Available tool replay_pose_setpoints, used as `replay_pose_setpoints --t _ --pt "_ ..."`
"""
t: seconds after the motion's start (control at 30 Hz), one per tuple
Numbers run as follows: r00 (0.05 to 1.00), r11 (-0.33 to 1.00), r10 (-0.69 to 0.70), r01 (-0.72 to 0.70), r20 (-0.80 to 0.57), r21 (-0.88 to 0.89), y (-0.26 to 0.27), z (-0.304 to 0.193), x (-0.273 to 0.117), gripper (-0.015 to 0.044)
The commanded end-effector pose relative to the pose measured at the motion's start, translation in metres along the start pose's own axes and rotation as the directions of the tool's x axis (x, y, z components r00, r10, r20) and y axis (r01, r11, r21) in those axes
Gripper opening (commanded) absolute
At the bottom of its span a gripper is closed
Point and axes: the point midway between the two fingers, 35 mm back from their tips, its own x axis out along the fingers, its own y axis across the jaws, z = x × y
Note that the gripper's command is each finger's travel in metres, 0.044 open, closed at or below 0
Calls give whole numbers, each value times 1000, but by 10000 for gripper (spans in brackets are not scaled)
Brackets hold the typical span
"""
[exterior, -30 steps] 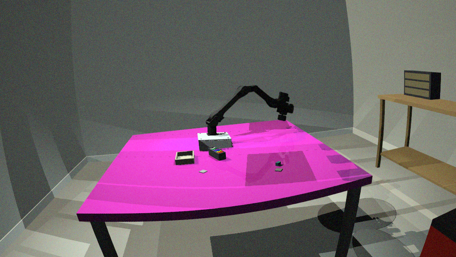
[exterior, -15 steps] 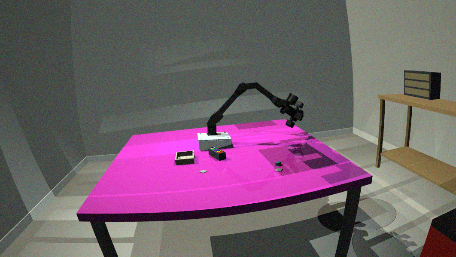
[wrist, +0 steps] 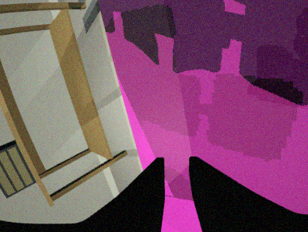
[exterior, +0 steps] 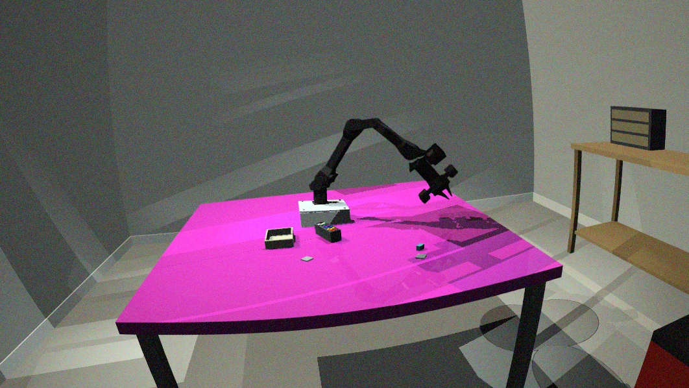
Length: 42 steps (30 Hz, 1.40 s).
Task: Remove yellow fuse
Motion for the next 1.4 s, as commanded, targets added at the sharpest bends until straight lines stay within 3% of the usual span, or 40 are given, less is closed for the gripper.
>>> replay_pose_setpoints --t 0.0,0.43,0.83,1.37 --pt "991 992 -79 68 110 104 -34 53 -35 66" --pt "865 818 -407 203 293 538 -179 161 -182 66" --pt "728 455 -664 216 168 864 -323 146 -323 66" --pt "724 431 -673 215 153 877 -334 137 -323 66"
